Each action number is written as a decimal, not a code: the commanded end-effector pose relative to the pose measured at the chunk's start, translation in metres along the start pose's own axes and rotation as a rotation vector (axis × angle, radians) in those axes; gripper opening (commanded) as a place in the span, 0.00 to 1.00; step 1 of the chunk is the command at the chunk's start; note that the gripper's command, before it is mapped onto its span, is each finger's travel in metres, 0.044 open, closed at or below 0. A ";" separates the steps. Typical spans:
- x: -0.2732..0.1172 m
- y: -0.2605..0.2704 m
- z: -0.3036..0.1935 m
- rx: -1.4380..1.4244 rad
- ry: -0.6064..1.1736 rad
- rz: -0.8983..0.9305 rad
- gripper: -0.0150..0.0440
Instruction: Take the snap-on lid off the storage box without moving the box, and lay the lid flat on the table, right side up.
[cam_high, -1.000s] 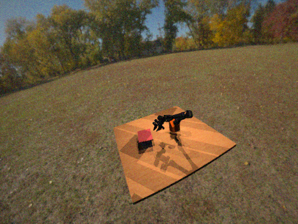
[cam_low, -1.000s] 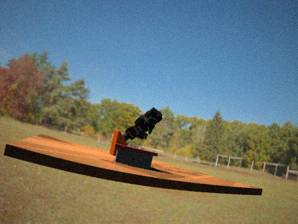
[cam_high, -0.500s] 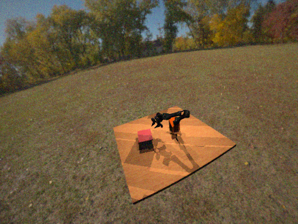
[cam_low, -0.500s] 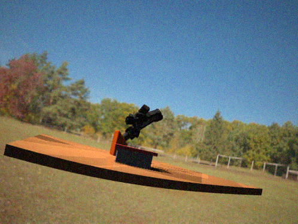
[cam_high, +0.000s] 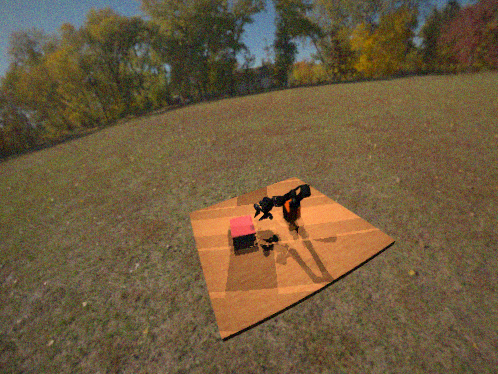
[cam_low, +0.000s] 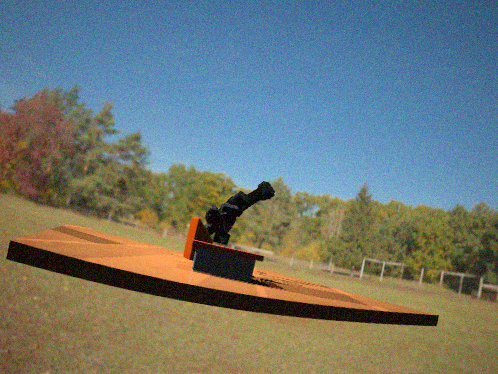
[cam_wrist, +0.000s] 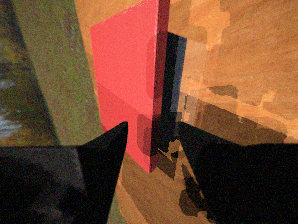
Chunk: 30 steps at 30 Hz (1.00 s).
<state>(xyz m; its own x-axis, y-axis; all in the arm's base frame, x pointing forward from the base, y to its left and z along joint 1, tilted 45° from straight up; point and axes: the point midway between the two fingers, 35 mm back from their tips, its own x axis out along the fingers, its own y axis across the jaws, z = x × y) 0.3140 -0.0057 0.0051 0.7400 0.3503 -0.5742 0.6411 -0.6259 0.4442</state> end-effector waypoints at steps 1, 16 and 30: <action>0.006 0.000 0.000 0.004 -0.002 0.000 0.65; 0.028 0.002 0.000 0.003 -0.002 0.000 0.65; 0.051 0.001 0.000 0.003 -0.001 0.000 0.65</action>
<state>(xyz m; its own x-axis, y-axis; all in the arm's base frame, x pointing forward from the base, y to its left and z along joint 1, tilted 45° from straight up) 0.3482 0.0101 -0.0206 0.7390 0.3508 -0.5751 0.6419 -0.6257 0.4433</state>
